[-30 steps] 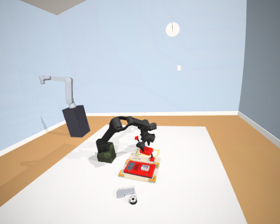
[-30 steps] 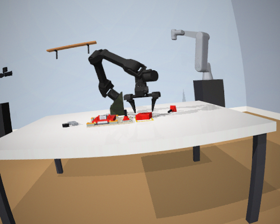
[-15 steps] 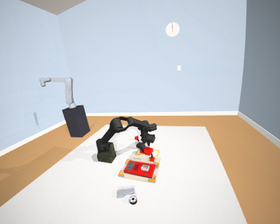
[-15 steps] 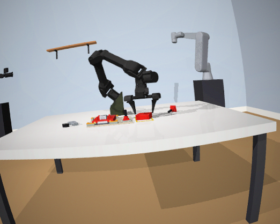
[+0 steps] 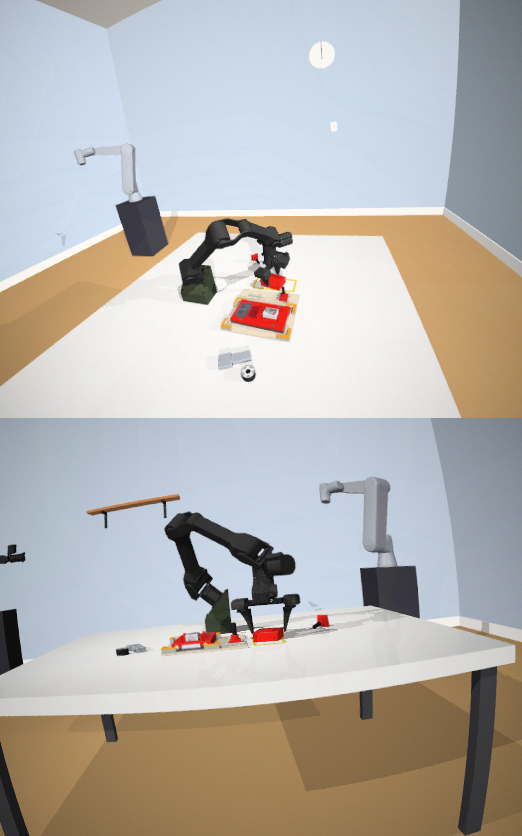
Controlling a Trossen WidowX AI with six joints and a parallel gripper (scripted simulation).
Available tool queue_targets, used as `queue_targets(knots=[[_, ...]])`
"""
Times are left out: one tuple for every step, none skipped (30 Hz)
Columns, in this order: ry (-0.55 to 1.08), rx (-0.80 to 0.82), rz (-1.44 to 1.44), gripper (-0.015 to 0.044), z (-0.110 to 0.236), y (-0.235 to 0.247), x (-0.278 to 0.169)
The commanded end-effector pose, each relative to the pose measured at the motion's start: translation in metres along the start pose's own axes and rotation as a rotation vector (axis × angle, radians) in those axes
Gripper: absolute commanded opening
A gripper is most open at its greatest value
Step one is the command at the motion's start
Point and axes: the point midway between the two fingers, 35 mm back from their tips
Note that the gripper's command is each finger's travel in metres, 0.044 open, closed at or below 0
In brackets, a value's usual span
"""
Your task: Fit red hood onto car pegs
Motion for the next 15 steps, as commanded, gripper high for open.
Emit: queue_targets(knots=[[-0.005, -0.002, 0.004, 0.0440, -0.0023, -0.0003, 0.0007], [-0.005, -0.002, 0.004, 0.0440, -0.0028, -0.0003, 0.0007], [-0.005, -0.002, 0.004, 0.0440, -0.0033, -0.0003, 0.0007], [-0.005, -0.003, 0.004, 0.0440, -0.0038, -0.0003, 0.0007], [-0.005, -0.003, 0.004, 0.0440, -0.0043, -0.0004, 0.0007], [-0.005, -0.003, 0.004, 0.0440, -0.0048, -0.0004, 0.0007], [-0.005, -0.003, 0.004, 0.0440, -0.0053, -0.0004, 0.0006], [-0.006, -0.003, 0.004, 0.0440, -0.0058, -0.0004, 0.0006], [-0.006, -0.003, 0.004, 0.0440, -0.0063, -0.0004, 0.0006], [-0.006, -0.003, 0.004, 0.0440, -0.0068, -0.0004, 0.0006], [-0.006, -0.003, 0.004, 0.0440, -0.0073, -0.0004, 0.0006], [-0.006, -0.003, 0.004, 0.0440, -0.0078, -0.0004, 0.0006], [-0.006, -0.003, 0.004, 0.0440, -0.0083, -0.0005, 0.0006], [-0.006, -0.003, 0.004, 0.0440, -0.0088, -0.0005, 0.0006], [-0.006, -0.003, 0.004, 0.0440, -0.0093, -0.0005, 0.0006]])
Point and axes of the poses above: the point midway between the two fingers, 35 mm back from their tips, its own z axis back along the fingers, its own y axis across the jaws, x = y × z, and after that the axes turned 12 degrees about -z, right-handed
